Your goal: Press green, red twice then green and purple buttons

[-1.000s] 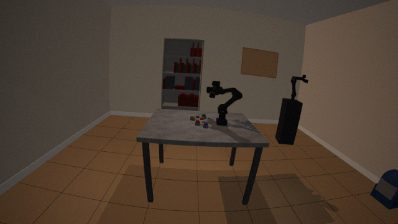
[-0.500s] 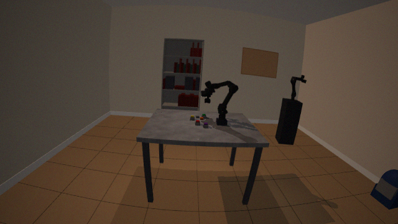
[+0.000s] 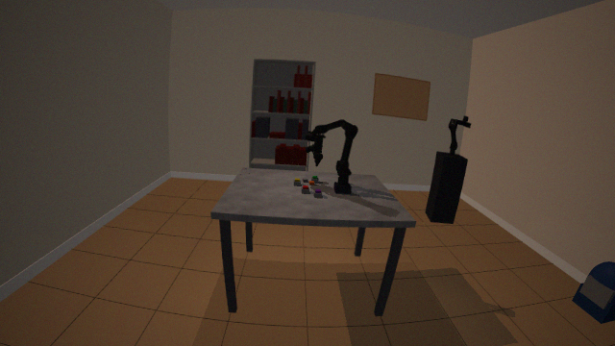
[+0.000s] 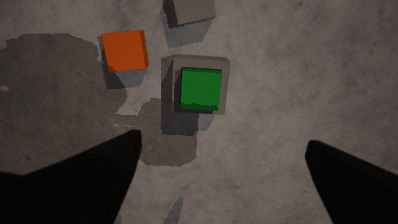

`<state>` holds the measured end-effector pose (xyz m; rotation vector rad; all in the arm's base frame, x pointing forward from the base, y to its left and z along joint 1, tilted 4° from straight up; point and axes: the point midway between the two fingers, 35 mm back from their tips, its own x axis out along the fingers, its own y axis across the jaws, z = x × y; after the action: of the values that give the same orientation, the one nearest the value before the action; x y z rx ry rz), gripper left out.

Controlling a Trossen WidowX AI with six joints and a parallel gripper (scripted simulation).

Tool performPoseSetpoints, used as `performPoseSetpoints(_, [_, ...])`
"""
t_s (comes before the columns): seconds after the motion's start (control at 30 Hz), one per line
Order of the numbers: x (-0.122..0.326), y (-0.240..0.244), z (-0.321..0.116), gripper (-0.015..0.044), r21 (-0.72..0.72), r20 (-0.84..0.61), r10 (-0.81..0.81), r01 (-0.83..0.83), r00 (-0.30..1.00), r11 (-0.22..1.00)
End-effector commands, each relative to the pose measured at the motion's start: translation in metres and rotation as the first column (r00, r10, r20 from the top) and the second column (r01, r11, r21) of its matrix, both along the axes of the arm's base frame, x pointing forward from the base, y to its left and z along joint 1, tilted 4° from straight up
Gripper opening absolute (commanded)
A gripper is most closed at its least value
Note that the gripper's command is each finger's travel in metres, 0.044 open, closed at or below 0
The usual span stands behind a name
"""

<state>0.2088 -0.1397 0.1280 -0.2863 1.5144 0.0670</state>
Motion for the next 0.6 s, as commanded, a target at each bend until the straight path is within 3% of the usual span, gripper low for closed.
performPoseSetpoints(0.0, [0.0, 0.007, 0.001, 0.04, 0.047, -0.035, -0.019, 0.021, 0.999, 0.999])
performPoseSetpoints(0.1, [0.0, 0.007, 0.001, 0.04, 0.047, -0.035, -0.019, 0.021, 0.999, 0.999])
performPoseSetpoints(0.3, [0.002, 0.002, -0.058, 0.0243, 0.046, -0.035, -0.019, 0.021, 0.999, 0.999])
performPoseSetpoints(0.57, [0.002, 0.002, -0.061, 0.0032, 0.046, -0.035, -0.019, 0.021, 0.999, 0.999])
